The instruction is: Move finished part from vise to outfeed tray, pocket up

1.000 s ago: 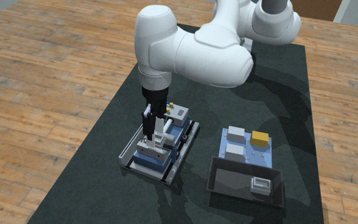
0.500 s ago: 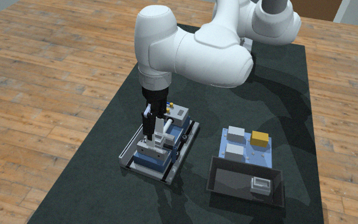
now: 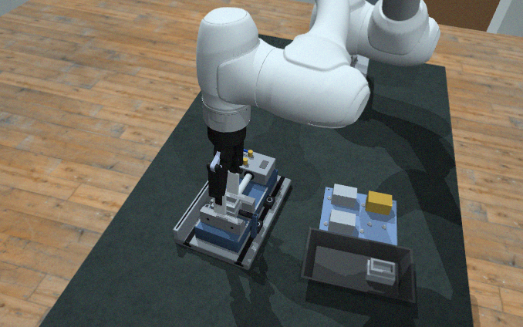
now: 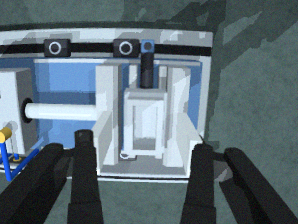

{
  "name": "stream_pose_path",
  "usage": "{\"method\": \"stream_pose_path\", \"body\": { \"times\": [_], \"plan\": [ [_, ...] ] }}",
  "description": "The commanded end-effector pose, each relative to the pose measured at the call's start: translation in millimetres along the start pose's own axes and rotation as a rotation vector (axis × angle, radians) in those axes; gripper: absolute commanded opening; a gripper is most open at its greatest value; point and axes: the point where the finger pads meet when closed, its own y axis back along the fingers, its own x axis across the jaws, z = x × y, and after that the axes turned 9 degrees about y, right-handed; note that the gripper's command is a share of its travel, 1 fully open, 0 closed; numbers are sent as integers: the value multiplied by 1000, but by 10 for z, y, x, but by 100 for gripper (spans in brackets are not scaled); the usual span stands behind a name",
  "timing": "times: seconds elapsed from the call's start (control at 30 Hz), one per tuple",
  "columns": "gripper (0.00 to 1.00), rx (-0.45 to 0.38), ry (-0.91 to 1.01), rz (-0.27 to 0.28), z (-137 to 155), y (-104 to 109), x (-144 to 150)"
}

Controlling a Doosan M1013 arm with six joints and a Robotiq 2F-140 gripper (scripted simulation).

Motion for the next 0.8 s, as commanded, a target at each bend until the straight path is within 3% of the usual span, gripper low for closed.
{"method": "stream_pose_path", "body": {
  "times": [0.0,0.23,0.27,0.77],
  "plan": [
    [40,0,0,0,0,2,0],
    [40,0,0,0,0,2,0],
    [0,0,0,0,0,2,0],
    [0,0,0,0,0,2,0]
  ]
}}
